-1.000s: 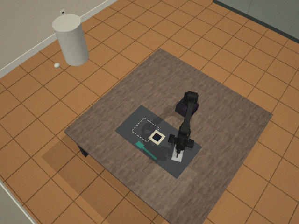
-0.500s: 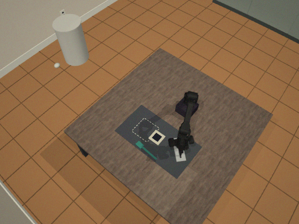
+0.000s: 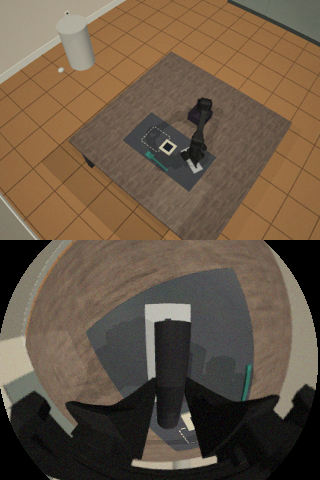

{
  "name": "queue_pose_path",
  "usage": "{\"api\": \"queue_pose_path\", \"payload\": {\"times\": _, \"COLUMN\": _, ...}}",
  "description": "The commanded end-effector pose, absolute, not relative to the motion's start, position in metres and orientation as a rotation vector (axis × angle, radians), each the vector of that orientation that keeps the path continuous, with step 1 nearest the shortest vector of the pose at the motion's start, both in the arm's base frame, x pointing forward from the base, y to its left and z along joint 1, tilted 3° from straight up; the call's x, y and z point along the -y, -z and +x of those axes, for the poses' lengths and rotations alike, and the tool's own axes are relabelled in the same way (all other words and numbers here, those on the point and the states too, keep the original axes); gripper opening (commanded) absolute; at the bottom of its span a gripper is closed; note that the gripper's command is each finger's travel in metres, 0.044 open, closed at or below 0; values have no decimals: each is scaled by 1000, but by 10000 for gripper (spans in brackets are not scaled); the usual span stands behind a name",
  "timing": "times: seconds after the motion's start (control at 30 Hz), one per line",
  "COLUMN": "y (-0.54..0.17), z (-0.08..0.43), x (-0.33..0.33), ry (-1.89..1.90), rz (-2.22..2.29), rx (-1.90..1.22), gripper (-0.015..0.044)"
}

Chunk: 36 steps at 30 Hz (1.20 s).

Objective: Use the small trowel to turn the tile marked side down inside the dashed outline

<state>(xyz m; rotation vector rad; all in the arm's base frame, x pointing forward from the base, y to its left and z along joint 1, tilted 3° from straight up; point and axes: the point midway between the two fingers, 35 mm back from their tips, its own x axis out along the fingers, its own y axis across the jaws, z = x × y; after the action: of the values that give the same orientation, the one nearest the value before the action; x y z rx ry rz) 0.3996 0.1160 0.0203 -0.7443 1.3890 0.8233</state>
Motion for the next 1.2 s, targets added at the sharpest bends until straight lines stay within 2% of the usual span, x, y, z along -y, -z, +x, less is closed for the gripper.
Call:
{"api": "queue_pose_path", "payload": {"times": 0.0, "y": -20, "z": 400, "x": -117, "ry": -842, "rz": -761, "rx": -1380, "gripper": 156}}
{"api": "queue_pose_path", "payload": {"times": 0.13, "y": -20, "z": 400, "x": -117, "ry": -842, "rz": -761, "rx": -1380, "gripper": 261}}
{"api": "queue_pose_path", "payload": {"times": 0.17, "y": -20, "z": 400, "x": -117, "ry": -842, "rz": -761, "rx": -1380, "gripper": 270}}
{"api": "queue_pose_path", "payload": {"times": 0.77, "y": -20, "z": 400, "x": -117, "ry": -842, "rz": -761, "rx": -1380, "gripper": 270}}
{"api": "queue_pose_path", "payload": {"times": 0.93, "y": -63, "z": 397, "x": -113, "ry": -857, "rz": -776, "rx": -1373, "gripper": 270}}
{"api": "queue_pose_path", "payload": {"times": 1.17, "y": -65, "z": 397, "x": -113, "ry": -854, "rz": -773, "rx": -1375, "gripper": 270}}
